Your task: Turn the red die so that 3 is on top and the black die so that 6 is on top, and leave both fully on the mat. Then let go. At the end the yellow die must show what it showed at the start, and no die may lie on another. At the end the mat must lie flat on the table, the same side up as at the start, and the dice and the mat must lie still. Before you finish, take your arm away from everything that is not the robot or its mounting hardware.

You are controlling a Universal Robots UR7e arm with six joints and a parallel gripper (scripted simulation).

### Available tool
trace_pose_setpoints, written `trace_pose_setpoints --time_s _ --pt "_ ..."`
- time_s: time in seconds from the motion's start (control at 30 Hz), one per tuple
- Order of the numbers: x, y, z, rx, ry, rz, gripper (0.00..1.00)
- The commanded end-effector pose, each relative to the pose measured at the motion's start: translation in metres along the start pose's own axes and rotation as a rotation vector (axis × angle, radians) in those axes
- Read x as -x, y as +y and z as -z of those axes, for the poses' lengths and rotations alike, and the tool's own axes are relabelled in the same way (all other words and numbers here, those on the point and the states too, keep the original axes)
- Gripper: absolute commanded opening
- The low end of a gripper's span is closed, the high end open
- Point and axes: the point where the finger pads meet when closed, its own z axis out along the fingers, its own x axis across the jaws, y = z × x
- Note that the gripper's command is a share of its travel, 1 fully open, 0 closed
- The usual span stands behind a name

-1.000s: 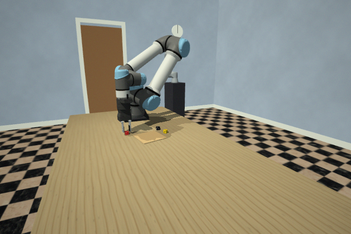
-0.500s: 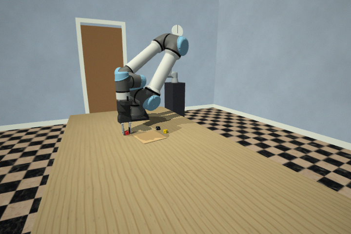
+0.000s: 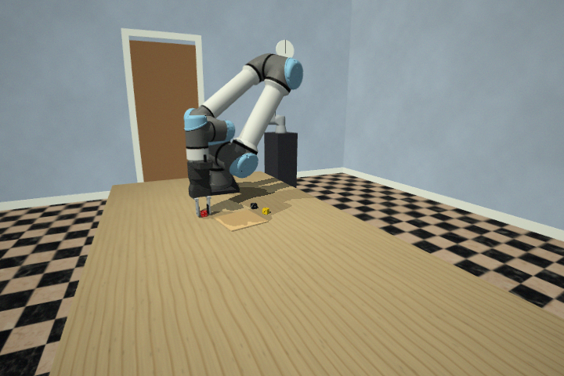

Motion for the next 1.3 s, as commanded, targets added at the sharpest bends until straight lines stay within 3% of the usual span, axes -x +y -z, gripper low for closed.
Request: trace_pose_setpoints --time_s 0.0,0.5,0.53,1.27 --pt "0.0023 0.0012 -0.0023 0.002 -0.005 -0.001 0.70" --pt "0.0023 0.0012 -0.0023 0.002 -0.005 -0.001 0.70" --pt "0.0023 0.0012 -0.0023 0.002 -0.005 -0.001 0.40" --pt "0.0023 0.0012 -0.0023 0.002 -0.005 -0.001 0.40"
